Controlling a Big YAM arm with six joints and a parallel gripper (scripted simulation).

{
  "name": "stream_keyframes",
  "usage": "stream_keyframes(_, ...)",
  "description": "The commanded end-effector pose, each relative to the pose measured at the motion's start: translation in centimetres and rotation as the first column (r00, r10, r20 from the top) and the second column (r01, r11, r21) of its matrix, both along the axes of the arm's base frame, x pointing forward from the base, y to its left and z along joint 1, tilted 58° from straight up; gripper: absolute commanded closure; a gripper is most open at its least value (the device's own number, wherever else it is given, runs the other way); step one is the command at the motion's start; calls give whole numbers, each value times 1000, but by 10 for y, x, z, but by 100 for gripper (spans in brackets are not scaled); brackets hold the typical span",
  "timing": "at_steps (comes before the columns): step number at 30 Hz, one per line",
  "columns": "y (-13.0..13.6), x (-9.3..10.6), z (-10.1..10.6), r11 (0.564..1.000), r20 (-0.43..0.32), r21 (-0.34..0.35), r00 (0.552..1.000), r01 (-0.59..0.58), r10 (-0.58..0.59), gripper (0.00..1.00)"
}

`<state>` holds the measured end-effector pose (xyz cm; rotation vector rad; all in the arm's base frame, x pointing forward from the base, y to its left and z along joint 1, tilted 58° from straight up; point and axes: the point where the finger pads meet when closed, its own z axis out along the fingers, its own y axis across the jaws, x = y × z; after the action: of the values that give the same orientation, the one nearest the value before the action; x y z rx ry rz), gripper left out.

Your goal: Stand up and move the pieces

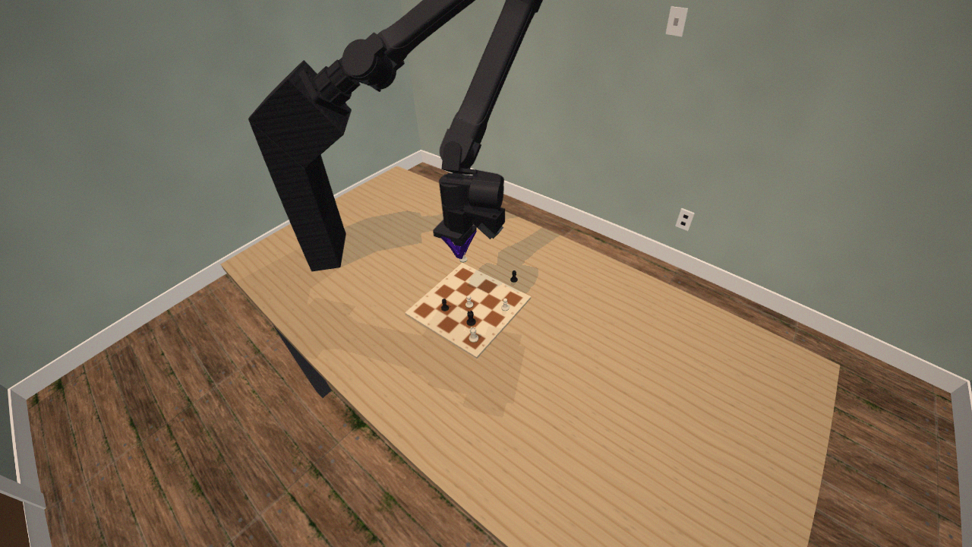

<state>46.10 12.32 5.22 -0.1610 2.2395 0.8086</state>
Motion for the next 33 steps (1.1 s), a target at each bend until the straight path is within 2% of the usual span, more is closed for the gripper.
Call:
stream_keyframes(1,-3,2,4,1000,14,-2,1000,3,-3,100)
stream_keyframes(4,-11,9,8,999,-9,16,999,32,-32,100)
stream_keyframes(6,-17,28,24,997,-39,50,997,63,-61,100)
stream_keyframes(8,-17,28,24,997,-39,50,997,63,-61,100)
stream_keyframes(10,-25,50,45,991,-78,89,992,102,-95,100)
stream_keyframes(12,-30,60,57,987,-97,108,989,122,-111,100)
stream_keyframes(13,-30,61,58,986,-97,110,989,123,-112,100)
stream_keyframes(14,-13,58,56,990,-101,109,992,91,-80,100)
stream_keyframes(16,-13,51,38,990,-138,105,987,95,-80,100)
stream_keyframes(17,-13,51,37,990,-139,104,987,95,-81,100)
stream_keyframes(21,-26,54,39,987,-136,104,985,121,-106,100)
stream_keyframes(23,-22,60,52,989,-100,106,990,107,-97,100)
stream_keyframes(33,-8,66,42,990,-102,105,991,95,-85,100)
